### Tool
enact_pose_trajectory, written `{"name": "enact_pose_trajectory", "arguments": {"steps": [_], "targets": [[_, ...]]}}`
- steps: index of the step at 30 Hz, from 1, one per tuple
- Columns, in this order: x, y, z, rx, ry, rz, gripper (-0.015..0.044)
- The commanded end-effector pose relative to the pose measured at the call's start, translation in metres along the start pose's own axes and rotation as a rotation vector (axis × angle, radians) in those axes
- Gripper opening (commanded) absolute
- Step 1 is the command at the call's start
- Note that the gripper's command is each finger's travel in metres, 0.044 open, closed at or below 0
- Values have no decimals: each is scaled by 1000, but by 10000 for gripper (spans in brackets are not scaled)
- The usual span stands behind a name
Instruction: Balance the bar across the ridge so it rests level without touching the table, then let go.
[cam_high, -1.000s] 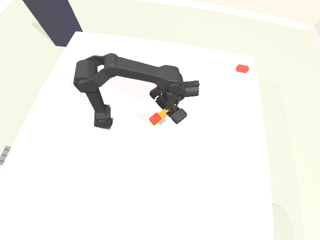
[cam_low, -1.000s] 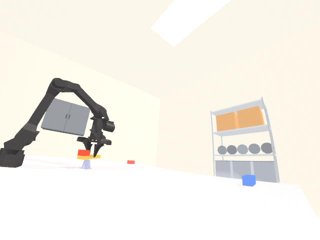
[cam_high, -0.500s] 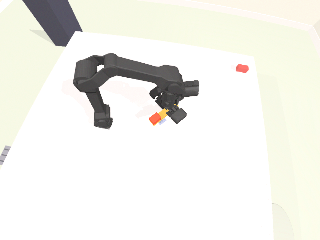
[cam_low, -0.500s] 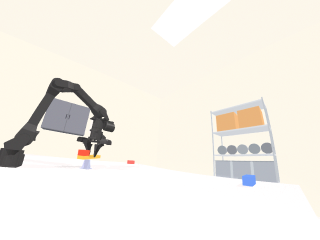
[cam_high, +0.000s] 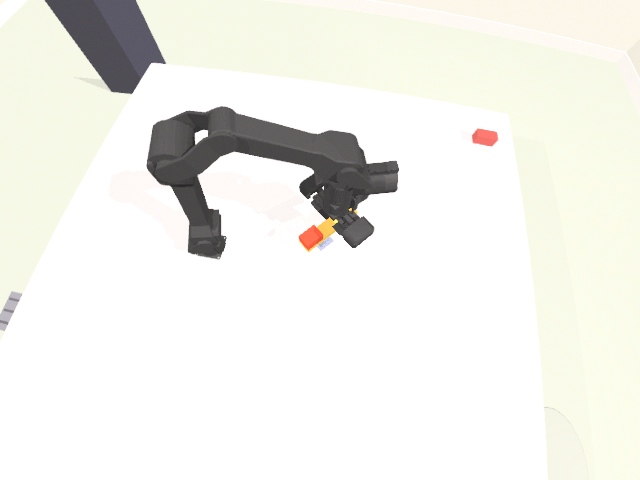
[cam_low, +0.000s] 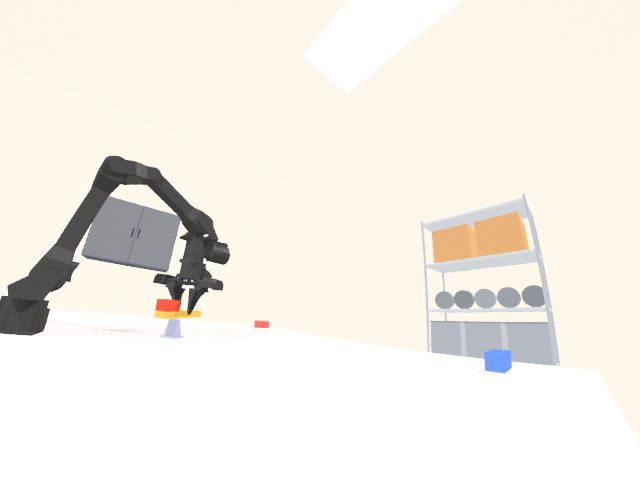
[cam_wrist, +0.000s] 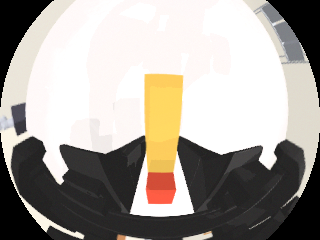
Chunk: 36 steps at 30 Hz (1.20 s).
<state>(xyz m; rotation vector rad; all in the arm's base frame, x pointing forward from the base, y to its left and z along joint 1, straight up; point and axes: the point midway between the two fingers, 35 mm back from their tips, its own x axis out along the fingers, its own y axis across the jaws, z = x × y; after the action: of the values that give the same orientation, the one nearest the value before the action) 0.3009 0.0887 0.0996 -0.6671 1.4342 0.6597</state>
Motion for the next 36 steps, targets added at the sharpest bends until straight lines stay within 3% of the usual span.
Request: {"name": "enact_pose_trajectory", "arguments": {"steps": [1,36], "targets": [[4,1,-1,0,5,3,0],[1,1,0,0,5,3,0]]}}
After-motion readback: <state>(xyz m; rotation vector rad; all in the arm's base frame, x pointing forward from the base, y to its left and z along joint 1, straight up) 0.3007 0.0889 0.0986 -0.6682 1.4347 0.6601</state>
